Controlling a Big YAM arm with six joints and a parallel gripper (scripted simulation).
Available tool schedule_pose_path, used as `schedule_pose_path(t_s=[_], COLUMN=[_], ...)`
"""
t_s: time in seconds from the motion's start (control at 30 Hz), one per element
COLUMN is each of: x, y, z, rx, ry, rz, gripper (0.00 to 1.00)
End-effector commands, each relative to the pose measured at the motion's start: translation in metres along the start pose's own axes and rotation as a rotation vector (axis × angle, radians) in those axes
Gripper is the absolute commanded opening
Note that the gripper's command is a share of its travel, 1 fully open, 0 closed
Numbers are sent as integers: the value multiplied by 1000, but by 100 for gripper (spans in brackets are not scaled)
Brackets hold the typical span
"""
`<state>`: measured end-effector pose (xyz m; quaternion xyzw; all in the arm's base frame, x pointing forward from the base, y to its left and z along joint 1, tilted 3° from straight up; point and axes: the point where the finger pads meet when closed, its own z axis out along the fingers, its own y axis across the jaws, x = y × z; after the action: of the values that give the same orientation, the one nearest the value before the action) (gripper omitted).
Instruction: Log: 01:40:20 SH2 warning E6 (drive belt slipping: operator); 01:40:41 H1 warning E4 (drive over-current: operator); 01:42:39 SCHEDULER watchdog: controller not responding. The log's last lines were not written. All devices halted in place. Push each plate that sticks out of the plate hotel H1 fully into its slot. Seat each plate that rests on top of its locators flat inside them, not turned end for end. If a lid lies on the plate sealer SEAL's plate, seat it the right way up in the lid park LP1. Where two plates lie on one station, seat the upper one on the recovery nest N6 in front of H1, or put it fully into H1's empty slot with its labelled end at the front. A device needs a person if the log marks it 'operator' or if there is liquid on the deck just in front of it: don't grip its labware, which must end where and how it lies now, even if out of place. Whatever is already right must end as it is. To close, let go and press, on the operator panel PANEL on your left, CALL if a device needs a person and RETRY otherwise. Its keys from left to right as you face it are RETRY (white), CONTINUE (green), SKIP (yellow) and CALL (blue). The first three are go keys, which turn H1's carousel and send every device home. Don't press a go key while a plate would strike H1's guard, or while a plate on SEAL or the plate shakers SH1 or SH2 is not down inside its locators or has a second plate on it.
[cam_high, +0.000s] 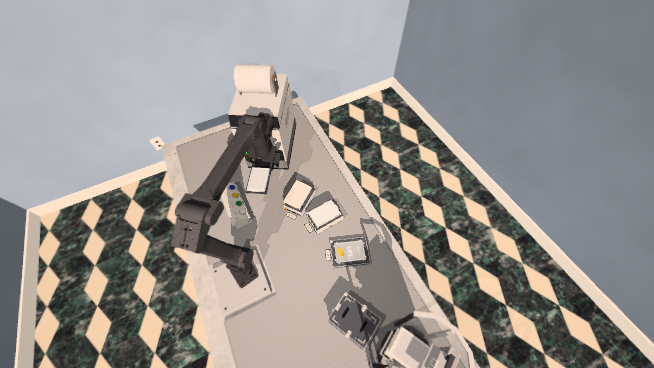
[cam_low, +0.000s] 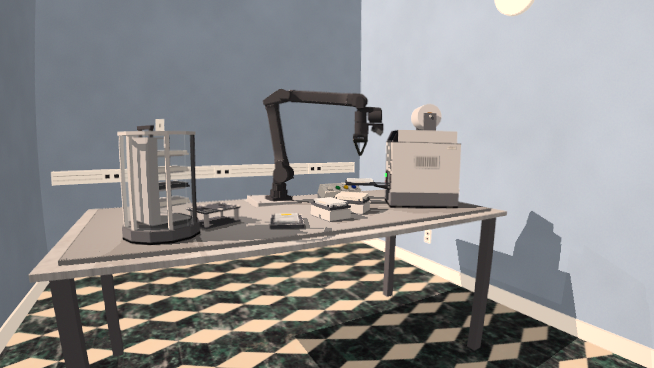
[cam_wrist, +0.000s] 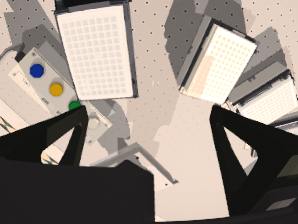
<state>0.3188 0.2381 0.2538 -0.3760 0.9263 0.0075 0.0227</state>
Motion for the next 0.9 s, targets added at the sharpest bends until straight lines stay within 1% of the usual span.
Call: schedule_pose_path(t_s=[0.0,0.07,0.17,0.33,0.4,0.43,0.47,0.53,0.57,0.63,0.67,0.77,0.87], x=[-2,-2,-7,-23,-25,-22,-14,-2,-1,-1,-1,2,5], y=[14,14,23,39,46,50,53,60,63,63,66,76,86], z=[1,1,2,-16,-17,-24,-21,-7,-7,-7,-2,-6,-7], rx=[3,3,3,4,3,4,5,3,3,3,2,3,3], ry=[0,0,1,-45,-48,-65,-58,-23,-22,-22,-10,-21,-21], rz=[18,18,18,18,18,-16,-71,-138,-171,-171,-204,-304,-404], gripper=[100,100,100,100,100,100,100,100,100,100,100,100,100])
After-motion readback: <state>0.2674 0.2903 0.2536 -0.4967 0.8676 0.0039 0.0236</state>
